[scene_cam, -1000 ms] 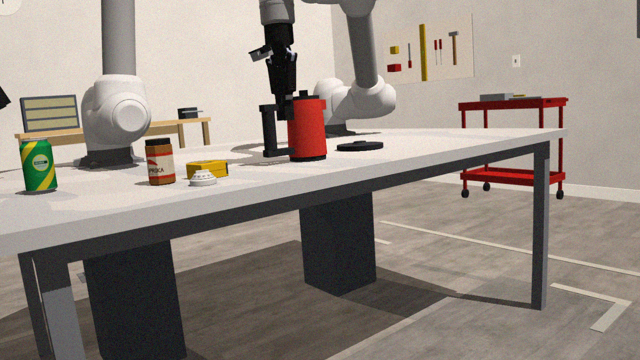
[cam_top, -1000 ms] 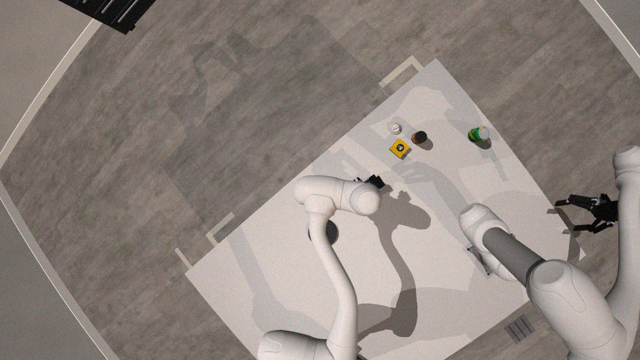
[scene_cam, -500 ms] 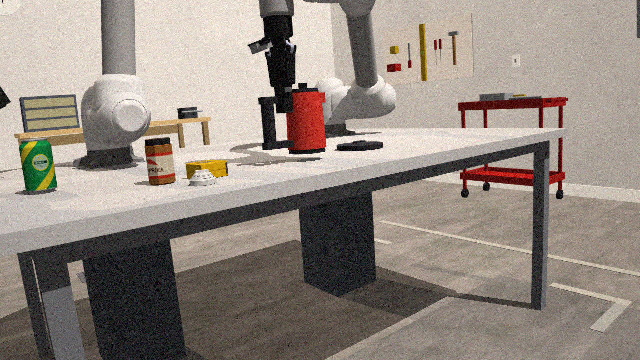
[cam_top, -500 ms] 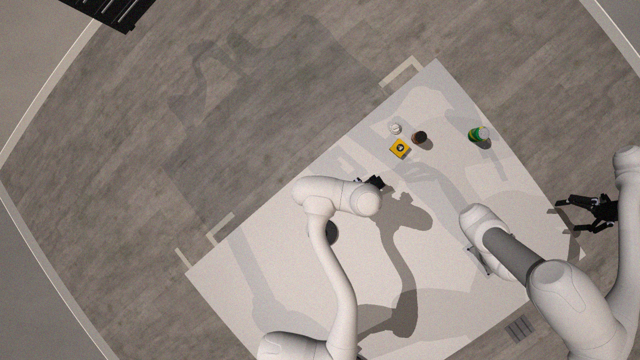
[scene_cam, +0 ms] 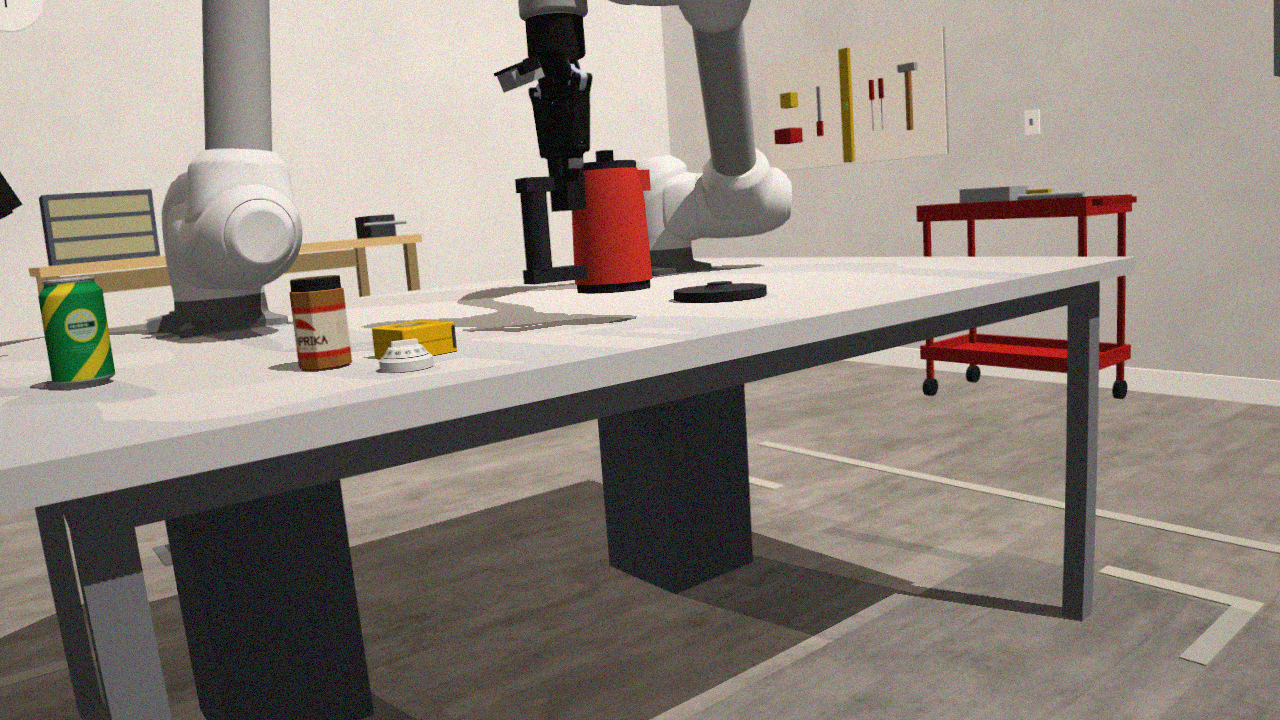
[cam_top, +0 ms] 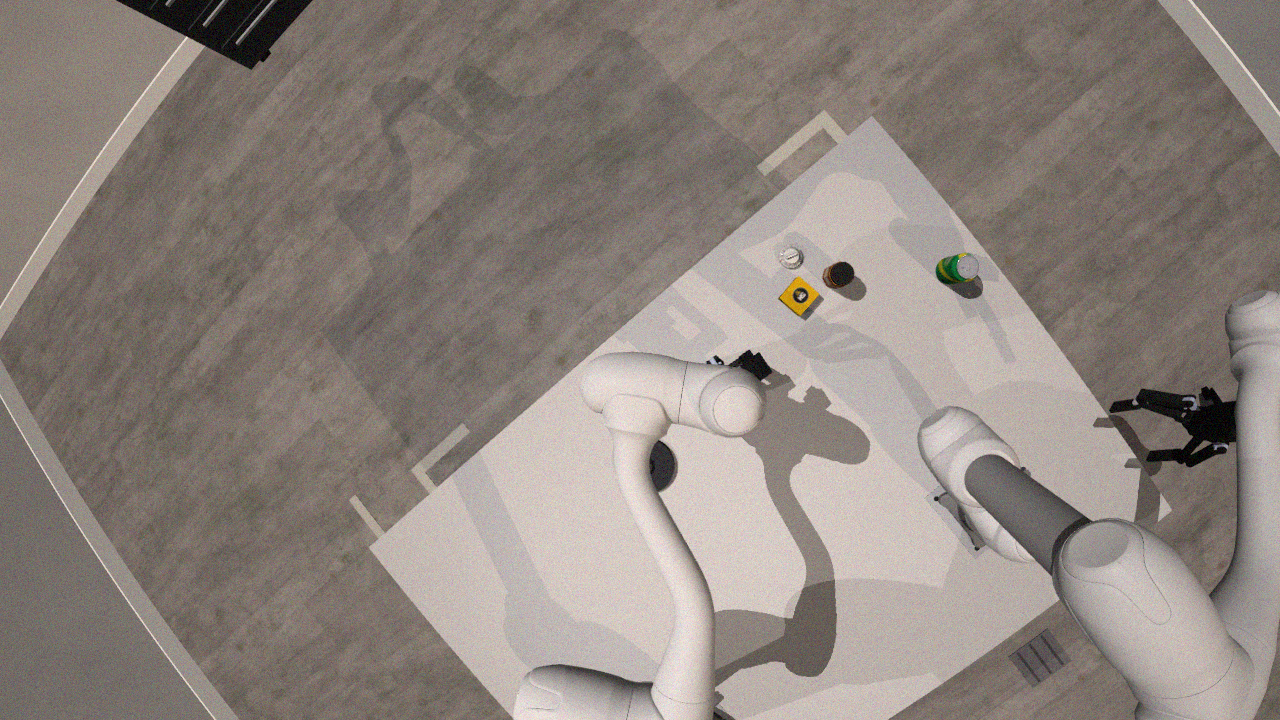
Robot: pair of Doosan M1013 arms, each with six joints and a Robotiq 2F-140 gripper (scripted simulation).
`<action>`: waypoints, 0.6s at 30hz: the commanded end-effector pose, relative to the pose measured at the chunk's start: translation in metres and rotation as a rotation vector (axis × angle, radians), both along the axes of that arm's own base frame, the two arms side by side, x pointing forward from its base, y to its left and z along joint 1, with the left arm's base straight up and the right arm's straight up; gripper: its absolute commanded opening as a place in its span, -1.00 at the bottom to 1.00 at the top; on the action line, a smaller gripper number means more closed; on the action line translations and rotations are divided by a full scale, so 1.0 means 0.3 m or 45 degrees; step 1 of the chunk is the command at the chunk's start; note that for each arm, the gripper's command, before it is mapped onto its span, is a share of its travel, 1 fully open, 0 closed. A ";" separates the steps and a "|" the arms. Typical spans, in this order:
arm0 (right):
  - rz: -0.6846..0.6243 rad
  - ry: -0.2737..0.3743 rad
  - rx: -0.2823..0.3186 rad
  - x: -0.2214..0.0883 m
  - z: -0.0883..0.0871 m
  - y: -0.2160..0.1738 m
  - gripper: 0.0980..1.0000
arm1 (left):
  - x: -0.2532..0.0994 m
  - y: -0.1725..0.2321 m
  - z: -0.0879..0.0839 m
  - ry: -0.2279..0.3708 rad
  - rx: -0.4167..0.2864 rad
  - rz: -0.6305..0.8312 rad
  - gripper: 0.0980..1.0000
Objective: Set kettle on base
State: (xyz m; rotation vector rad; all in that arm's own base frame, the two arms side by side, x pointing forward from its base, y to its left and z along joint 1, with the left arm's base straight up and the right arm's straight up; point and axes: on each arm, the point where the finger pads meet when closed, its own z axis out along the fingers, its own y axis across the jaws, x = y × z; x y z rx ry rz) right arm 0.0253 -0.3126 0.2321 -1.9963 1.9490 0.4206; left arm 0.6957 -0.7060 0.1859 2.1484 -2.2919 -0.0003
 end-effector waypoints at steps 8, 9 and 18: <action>0.000 -0.001 -0.001 0.000 0.001 -0.001 1.00 | 0.001 0.000 0.023 -0.003 -0.002 0.000 -1.00; 0.000 -0.001 -0.001 0.000 0.001 -0.001 1.00 | 0.001 0.000 0.024 -0.003 -0.002 0.000 -1.00; 0.000 -0.001 -0.001 0.000 0.001 -0.001 1.00 | 0.001 0.000 0.025 -0.003 -0.002 0.000 -1.00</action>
